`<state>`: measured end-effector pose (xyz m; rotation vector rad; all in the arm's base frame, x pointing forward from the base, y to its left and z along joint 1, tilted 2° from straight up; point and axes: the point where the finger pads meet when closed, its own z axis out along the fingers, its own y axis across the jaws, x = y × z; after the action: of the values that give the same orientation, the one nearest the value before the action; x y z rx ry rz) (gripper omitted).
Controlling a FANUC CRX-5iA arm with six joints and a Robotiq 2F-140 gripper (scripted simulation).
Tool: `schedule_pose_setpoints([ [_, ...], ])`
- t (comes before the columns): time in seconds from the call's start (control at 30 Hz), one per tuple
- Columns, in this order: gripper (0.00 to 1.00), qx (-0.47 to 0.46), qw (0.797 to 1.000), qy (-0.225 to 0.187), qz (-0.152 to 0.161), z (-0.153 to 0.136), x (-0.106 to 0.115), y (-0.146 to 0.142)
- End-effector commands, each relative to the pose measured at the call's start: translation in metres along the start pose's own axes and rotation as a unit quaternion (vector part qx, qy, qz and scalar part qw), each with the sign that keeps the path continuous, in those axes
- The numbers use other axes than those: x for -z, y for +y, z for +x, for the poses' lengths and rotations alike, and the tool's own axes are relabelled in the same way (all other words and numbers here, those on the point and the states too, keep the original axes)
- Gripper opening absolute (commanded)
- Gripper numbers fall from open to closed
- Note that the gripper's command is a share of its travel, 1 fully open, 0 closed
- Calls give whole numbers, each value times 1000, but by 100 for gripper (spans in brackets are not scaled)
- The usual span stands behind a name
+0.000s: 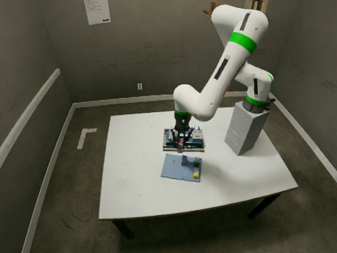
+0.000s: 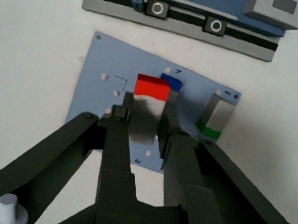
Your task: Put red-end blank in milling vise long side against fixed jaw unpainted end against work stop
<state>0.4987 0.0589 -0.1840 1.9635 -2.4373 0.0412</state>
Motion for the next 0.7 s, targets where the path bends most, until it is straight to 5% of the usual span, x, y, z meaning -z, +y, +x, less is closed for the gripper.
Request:
schedule_pose_setpoints([
  [0.0, 10, 0, 1000, 0, 1, 10, 0, -3],
  [0.67, 10, 0, 1000, 0, 1, 67, -1, -15],
])
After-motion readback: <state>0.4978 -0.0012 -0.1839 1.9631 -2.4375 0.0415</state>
